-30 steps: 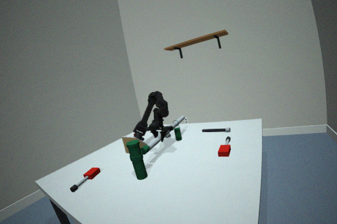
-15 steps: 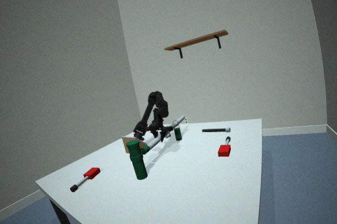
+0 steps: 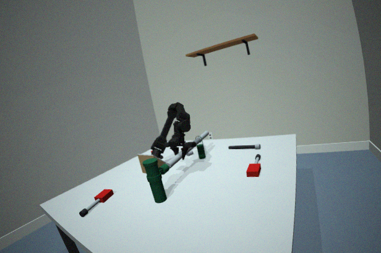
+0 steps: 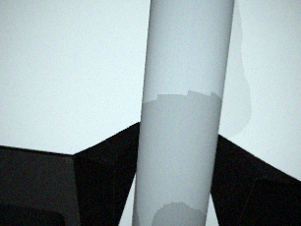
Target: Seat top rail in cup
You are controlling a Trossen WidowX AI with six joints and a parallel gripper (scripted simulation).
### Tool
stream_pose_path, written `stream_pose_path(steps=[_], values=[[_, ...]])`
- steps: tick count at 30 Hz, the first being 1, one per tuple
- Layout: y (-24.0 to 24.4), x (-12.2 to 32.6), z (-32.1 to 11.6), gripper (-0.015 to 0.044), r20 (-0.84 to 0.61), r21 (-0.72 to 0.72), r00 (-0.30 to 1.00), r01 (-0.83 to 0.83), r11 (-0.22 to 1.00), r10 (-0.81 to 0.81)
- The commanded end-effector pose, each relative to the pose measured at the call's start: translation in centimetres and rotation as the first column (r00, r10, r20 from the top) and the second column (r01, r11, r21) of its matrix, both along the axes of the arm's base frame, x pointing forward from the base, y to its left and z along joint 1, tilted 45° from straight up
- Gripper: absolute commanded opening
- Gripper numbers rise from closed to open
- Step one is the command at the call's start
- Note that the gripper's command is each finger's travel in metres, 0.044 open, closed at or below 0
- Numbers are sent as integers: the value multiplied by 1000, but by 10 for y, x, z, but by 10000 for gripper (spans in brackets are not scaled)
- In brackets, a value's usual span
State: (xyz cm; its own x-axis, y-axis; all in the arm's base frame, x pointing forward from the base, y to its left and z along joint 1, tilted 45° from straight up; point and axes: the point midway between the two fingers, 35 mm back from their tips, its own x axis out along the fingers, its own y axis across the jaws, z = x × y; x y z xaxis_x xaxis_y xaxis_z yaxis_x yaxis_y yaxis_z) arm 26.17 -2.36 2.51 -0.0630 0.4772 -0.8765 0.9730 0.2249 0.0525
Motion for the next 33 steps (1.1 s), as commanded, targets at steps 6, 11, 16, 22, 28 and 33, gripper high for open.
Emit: stream_pose_path(steps=[6,11,16,22,28,33], values=[[-11,5,-4,0,9,-10,1000,11,1000,-11],[-15,5,-11,0,4,-5,1000,4,1000,-4],[-17,5,-17,0,1,-1,1000,0,1000,0],[-17,5,-17,0,1,-1,1000,0,1000,0],[-17,5,-17,0,1,-1,1000,0,1000,0],[-17,5,-17,0,1,-1,1000,0,1000,0]])
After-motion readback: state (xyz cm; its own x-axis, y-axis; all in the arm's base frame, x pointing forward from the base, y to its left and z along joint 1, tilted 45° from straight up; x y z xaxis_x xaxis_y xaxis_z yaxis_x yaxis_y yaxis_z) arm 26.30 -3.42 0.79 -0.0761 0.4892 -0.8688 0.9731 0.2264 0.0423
